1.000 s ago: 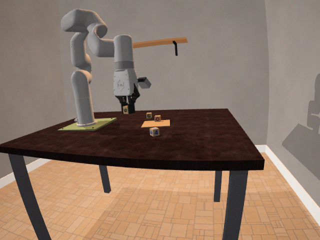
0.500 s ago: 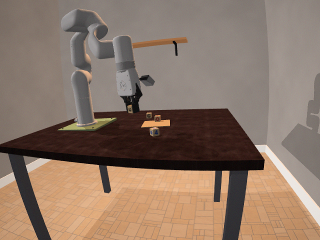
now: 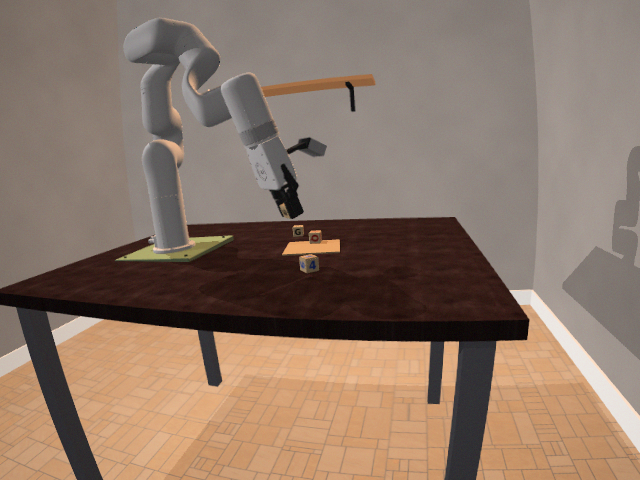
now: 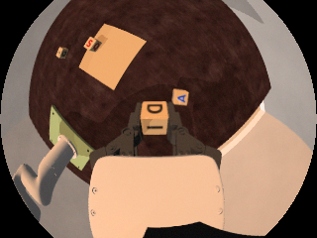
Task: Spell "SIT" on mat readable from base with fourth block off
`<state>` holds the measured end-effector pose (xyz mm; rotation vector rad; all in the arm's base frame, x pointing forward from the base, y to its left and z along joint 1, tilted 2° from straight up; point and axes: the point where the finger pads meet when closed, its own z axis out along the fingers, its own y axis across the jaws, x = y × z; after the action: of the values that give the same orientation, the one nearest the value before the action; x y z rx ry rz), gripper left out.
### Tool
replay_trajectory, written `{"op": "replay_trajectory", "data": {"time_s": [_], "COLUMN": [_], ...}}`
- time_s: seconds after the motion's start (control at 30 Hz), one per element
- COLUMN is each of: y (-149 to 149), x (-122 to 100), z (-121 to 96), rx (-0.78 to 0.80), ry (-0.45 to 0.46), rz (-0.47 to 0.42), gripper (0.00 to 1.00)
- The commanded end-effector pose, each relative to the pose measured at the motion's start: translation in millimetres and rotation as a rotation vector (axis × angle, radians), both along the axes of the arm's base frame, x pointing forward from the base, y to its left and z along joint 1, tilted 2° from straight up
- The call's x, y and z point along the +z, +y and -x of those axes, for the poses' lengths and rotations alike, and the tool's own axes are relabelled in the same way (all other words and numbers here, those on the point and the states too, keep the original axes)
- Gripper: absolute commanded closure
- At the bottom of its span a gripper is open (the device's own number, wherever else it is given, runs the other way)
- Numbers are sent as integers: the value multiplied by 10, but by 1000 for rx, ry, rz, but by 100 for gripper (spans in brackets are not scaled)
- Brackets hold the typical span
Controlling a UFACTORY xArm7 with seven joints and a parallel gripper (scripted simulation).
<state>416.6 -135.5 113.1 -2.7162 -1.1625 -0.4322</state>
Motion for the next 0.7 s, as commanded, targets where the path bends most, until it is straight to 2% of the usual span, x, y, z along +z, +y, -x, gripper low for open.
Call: {"op": "replay_trajectory", "data": {"time_s": [0.0, 0.23, 0.3, 0.37, 0.67], "y": [145, 356, 356, 440, 597], "x": [54, 170, 170, 236, 425], "z": [-157, -401, -401, -517, -798], "rx": [-90, -246, -246, -322, -509], "ry": [-55, -129, -129, -164, -244], "rz": [-92, -236, -236, -305, -478], "gripper": [73, 73, 73, 73, 73]}}
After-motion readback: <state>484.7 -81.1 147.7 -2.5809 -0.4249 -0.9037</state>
